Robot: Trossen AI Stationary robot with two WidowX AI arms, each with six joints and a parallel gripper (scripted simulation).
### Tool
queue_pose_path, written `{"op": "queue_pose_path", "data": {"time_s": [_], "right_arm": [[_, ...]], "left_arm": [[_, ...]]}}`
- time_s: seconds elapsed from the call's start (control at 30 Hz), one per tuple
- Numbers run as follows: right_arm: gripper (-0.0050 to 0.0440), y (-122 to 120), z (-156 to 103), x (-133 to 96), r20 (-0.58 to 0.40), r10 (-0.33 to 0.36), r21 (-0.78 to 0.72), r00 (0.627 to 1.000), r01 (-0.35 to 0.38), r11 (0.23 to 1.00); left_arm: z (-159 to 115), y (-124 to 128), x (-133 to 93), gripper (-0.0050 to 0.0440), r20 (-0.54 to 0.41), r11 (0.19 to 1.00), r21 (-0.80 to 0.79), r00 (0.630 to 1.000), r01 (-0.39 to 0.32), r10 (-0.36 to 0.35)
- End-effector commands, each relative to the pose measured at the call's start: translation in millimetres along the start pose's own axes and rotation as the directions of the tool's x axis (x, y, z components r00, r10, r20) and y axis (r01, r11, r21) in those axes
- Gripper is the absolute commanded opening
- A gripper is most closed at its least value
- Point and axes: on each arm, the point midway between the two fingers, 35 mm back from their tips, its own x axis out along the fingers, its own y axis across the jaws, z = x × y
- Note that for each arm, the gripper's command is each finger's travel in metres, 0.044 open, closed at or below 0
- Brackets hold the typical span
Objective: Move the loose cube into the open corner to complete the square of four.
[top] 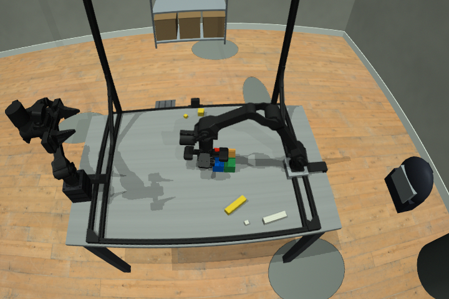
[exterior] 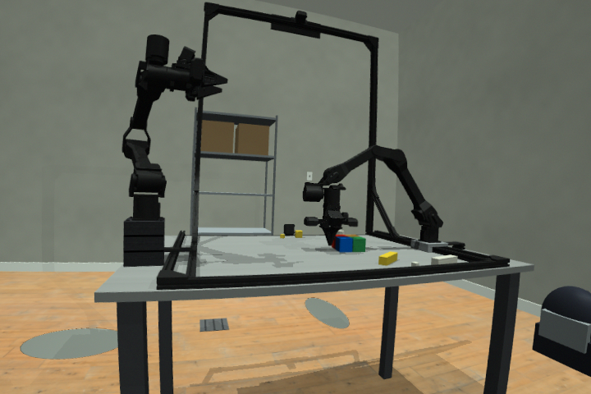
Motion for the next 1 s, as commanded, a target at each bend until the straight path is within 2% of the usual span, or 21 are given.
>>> {"op": "queue_pose_path", "data": {"time_s": [0.0,0.97], "right_arm": [[0.0400,0.4,-0.3,-0.1,-0.001,0.003,0.004,1.000,-0.003,1.000],[0.0400,0.4,-0.3,-0.1,-0.001,0.003,0.004,1.000,-0.003,1.000]], "left_arm": [[0.8,2.2,-0.7,0.0000,0.006,1.000,-0.005,1.000,0.001,-0.001],[0.7,8.7,-0.7,0.0000,0.006,1.000,-0.005,1.000,0.001,-0.001]]}}
